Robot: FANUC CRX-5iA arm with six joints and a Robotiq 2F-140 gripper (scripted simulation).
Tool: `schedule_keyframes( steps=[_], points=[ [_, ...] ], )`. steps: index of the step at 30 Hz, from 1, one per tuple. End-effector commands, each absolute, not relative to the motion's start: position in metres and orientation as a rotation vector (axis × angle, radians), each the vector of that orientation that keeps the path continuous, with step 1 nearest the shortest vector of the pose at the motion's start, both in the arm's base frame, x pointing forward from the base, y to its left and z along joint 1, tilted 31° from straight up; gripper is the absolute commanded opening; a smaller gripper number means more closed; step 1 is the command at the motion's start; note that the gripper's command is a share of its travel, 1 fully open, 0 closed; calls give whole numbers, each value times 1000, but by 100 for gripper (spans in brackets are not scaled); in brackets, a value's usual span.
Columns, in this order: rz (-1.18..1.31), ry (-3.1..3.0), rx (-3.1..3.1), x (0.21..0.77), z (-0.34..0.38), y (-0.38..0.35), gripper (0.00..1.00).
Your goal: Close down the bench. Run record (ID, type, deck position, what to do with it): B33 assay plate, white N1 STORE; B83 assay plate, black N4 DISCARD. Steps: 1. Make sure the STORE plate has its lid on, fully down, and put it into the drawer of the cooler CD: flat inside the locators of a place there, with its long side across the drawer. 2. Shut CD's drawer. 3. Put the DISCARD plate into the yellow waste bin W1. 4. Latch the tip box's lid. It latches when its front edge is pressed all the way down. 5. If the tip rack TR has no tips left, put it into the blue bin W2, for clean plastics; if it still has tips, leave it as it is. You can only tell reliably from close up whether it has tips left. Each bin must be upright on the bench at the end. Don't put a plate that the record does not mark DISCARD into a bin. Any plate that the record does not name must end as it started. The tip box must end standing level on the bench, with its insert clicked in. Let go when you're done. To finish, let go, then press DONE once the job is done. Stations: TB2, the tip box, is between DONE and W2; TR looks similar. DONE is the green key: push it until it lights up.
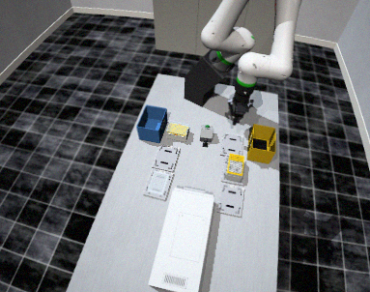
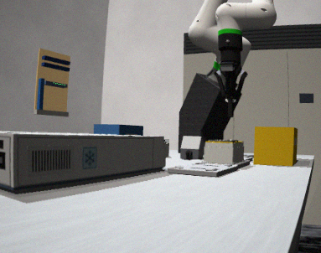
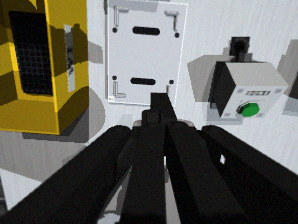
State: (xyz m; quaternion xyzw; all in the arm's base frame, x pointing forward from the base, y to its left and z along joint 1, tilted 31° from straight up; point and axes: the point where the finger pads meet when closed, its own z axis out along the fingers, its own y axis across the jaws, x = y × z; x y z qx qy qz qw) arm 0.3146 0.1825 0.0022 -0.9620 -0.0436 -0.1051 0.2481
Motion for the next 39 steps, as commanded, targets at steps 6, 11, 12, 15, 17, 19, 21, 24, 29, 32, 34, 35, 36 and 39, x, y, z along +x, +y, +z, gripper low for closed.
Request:
schedule_keyframes(
  steps=[6, 11, 12, 15, 17, 19, 21, 24, 29, 32, 34, 35, 36, 39],
  points=[
    [-285, -121, -2619, 311, -11, 150, 10],
    [-285, -121, -2619, 310, -16, 139, 10],
    [-285, -121, -2619, 309, -18, 136, 10],
    [-285, -121, -2619, 308, -22, 125, 10],
    [-285, -121, -2619, 307, -26, 118, 10],
    [-285, -121, -2619, 306, -29, 110, 10],
    [-285, -121, -2619, 305, -32, 103, 10],
    [-285, -121, -2619, 304, -37, 92, 10],
    [-285, -121, -2619, 303, -42, 81, 10],
    [-285, -121, -2619, 301, -46, 70, 10],
    [-285, -121, -2619, 300, -50, 63, 10],
    [-285, -121, -2619, 300, -51, 59, 10],
    [-285, -121, -2619, 299, -53, 56, 10],
    [-285, -121, -2620, 298, -56, 47, 10]
  ],
)
